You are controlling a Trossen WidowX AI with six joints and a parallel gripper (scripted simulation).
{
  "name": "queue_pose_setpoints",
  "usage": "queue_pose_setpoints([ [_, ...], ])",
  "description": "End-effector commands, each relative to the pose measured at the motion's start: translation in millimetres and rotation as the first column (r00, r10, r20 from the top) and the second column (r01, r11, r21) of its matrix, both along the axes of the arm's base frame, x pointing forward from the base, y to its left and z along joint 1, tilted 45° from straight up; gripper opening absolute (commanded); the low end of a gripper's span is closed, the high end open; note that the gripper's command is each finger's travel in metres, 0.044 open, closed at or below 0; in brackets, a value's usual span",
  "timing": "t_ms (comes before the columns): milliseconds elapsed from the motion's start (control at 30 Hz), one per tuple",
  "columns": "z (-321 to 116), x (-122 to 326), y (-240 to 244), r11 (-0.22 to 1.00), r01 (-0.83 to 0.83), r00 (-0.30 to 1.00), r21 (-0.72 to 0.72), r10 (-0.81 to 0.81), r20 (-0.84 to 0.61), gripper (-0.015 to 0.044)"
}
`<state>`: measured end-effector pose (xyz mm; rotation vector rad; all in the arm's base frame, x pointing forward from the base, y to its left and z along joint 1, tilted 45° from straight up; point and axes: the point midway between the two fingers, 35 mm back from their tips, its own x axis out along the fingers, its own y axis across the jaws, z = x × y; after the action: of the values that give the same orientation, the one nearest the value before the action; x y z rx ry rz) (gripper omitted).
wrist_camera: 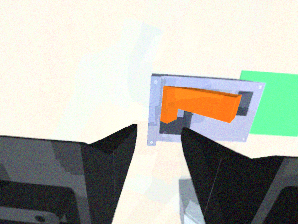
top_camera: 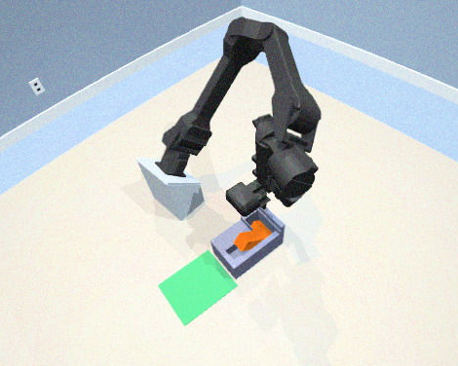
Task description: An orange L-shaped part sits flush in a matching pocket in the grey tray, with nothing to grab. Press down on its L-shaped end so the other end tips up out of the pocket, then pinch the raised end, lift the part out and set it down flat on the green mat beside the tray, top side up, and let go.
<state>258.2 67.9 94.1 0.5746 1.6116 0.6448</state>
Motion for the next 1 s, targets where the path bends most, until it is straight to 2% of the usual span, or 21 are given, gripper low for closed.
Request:
queue_pose_setpoints([
  [0, 0, 0, 0, 1.000, 0.003, 1.000, 0.000, -0.003, -0.003, 0.0180],
  [200, 0, 0, 0, 1.000, 0.003, 1.000, 0.000, -0.003, -0.003, 0.0180],
  [267, -2, 0, -1, 1.000, -0.028, 0.999, 0.005, 0.027, 0.026, 0.0233],
  [333, -5, 2, -5, 0.995, -0.098, 0.991, 0.012, 0.096, 0.094, 0.0280],
  [467, -14, 5, -16, 0.949, -0.316, 0.904, 0.004, 0.299, 0.305, 0.0280],
  [600, -25, 8, -28, 0.847, -0.528, 0.715, -0.056, 0.480, 0.509, 0.0280],
  [733, -36, 10, -40, 0.702, -0.693, 0.446, -0.164, 0.596, 0.668, 0.0280],
  [900, -49, 11, -54, 0.495, -0.800, 0.063, -0.340, 0.632, 0.773, 0.0280],
  [967, -51, 11, -56, 0.466, -0.805, 0.009, -0.366, 0.627, 0.779, 0.0280],
])
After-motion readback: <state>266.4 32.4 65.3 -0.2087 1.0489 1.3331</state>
